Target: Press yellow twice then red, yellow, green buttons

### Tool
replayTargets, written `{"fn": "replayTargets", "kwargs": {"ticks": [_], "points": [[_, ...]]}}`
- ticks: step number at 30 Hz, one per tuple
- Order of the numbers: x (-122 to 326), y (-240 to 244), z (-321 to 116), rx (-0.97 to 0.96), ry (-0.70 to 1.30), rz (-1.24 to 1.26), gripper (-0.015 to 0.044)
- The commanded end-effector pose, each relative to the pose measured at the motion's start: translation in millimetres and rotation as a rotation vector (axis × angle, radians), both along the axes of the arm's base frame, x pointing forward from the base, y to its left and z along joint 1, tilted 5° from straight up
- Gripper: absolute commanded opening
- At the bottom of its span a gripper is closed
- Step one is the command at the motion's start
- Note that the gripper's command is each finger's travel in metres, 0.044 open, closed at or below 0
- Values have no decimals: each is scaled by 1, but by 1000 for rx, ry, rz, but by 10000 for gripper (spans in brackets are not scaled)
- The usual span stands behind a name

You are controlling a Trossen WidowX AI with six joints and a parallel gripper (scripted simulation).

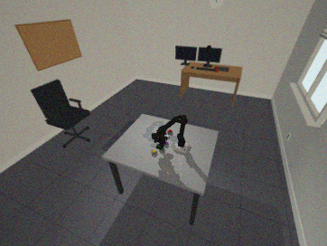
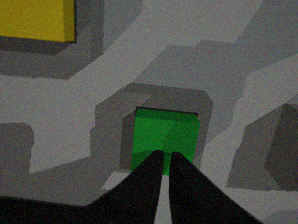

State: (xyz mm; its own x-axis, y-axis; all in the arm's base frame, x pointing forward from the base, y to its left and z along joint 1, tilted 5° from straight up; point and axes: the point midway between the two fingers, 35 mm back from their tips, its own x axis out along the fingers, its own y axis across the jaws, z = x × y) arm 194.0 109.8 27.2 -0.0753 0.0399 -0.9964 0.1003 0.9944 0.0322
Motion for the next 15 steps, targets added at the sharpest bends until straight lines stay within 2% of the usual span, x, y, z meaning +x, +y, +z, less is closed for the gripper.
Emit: {"fn": "replayTargets", "kwargs": {"ticks": [1,4,15], "points": [[4,0,21,6,-16,-2,20],[4,0,21,6,-16,-2,20],[67,54,76,11,-21,-2,309]]}}
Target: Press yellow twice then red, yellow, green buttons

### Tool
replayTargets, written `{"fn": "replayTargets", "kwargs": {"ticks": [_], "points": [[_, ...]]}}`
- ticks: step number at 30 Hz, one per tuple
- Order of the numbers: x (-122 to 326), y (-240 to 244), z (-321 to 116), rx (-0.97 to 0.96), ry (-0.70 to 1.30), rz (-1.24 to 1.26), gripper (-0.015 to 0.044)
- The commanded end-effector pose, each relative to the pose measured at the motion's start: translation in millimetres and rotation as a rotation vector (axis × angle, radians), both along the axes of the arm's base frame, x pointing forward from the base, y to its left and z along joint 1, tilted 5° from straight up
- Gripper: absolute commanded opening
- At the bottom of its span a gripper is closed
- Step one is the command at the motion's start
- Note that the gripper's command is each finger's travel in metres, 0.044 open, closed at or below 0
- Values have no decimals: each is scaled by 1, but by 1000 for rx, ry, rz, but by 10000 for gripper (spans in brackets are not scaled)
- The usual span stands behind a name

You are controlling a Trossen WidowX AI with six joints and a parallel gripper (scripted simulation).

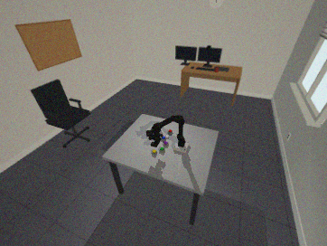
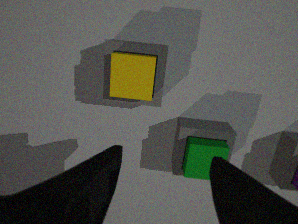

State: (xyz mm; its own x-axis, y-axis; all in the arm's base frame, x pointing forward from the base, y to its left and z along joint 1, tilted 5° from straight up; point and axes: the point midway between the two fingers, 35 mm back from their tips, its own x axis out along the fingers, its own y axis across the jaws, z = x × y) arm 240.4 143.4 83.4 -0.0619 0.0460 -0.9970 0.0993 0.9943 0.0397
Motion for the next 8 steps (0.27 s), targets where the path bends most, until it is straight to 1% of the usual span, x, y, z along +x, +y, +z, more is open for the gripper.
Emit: {"fn": "replayTargets", "kwargs": {"ticks": [1,3,4,8], "points": [[25,25,24,5,-8,-2,335],[29,28,27,5,-8,-2,387],[29,28,27,5,-8,-2,400],[29,28,27,5,-8,-2,400]]}}
